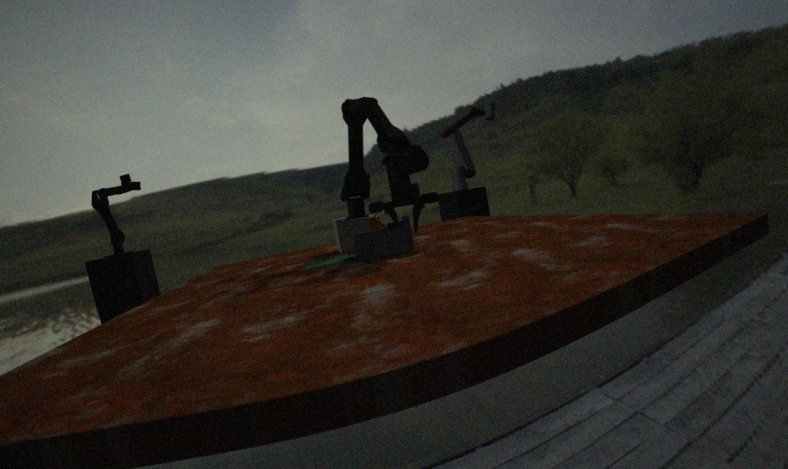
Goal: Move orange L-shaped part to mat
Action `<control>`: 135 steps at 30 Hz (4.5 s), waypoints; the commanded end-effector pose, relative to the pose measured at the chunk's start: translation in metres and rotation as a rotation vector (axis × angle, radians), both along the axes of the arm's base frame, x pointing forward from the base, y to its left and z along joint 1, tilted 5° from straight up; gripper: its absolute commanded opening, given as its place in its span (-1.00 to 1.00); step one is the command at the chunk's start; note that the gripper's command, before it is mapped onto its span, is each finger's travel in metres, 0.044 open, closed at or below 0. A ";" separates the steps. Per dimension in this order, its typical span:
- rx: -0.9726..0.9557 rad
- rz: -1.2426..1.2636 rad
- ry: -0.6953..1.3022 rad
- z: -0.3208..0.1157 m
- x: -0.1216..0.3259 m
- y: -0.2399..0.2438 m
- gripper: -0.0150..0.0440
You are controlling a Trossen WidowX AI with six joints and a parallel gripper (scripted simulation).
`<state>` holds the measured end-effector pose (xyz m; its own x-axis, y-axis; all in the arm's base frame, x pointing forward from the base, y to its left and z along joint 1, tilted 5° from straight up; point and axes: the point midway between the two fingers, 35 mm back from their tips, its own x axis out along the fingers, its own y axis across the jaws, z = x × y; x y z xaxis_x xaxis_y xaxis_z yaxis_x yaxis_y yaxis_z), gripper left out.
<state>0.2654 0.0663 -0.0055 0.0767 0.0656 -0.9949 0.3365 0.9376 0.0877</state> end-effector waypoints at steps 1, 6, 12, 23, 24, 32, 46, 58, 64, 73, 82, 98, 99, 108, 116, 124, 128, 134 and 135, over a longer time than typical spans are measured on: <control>-0.001 -0.005 -0.004 0.008 0.003 0.006 0.12; -0.001 -0.006 -0.004 0.027 0.004 0.004 0.12; -0.002 -0.006 -0.004 0.102 -0.008 -0.010 0.12; 0.000 -0.010 -0.013 0.102 -0.006 -0.010 0.12; 0.000 -0.010 -0.013 0.102 -0.006 -0.010 0.12; 0.000 -0.010 -0.013 0.102 -0.006 -0.010 0.12; -0.007 0.066 -0.017 0.102 -0.007 -0.014 0.39; -0.085 0.961 -0.066 0.100 -0.015 -0.061 0.46; -0.121 1.438 -0.091 0.099 -0.023 -0.084 0.46; -0.130 1.558 -0.097 0.098 -0.025 -0.089 0.46; -0.130 1.558 -0.097 0.095 -0.025 -0.089 0.46; -0.130 1.558 -0.097 0.059 -0.022 -0.087 0.46; -0.130 1.558 -0.097 0.057 -0.021 -0.087 0.46; -0.130 1.558 -0.098 0.042 -0.020 -0.086 0.46; -0.130 1.558 -0.097 0.029 -0.019 -0.085 0.46; -0.129 1.558 -0.097 0.019 -0.020 -0.085 0.46; -0.133 1.562 -0.097 0.023 -0.019 -0.085 0.10; -0.133 1.562 -0.097 0.023 -0.019 -0.085 -0.10; -0.133 1.562 -0.097 0.023 -0.019 -0.085 -0.12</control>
<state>0.2461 -0.0190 0.0173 0.0793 0.0543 -0.9954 -0.9380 0.3419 -0.0561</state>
